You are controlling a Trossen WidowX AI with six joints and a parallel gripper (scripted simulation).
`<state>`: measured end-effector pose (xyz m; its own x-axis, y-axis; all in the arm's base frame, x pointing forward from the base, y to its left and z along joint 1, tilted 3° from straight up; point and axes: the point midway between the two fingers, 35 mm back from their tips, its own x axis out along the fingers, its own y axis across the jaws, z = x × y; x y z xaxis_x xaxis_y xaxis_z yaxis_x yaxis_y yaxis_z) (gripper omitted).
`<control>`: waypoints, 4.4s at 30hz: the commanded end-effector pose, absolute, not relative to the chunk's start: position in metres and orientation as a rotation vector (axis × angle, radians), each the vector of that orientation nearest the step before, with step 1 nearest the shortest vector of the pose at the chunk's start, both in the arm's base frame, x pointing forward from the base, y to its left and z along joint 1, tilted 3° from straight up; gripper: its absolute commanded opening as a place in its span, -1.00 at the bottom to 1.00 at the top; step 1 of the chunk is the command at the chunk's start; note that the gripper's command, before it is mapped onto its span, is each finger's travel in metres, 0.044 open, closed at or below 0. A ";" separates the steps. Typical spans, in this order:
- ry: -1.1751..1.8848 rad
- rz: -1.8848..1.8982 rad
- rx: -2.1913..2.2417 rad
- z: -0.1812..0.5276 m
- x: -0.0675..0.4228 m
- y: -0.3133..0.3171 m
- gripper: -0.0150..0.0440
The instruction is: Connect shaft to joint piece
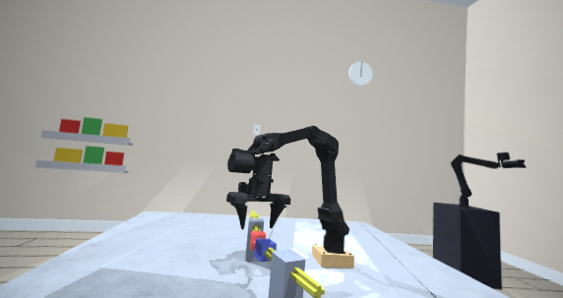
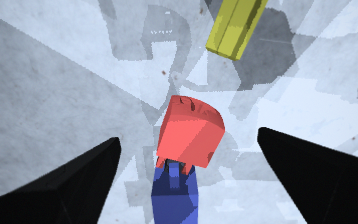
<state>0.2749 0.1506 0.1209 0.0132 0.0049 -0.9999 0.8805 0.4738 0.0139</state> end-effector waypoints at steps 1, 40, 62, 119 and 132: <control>1.417 -0.738 0.757 0.134 0.277 0.152 1.00; 1.490 -0.391 0.374 0.199 0.296 0.097 0.20; 1.287 -0.989 0.935 0.154 0.307 -0.086 -0.49; 1.203 -1.145 1.077 0.142 0.289 -0.138 -0.31; 1.352 -0.820 0.739 0.181 0.290 -0.136 0.84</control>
<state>0.2897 -0.1364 0.1732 0.0304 -0.0713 -0.9970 0.8866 0.4625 -0.0060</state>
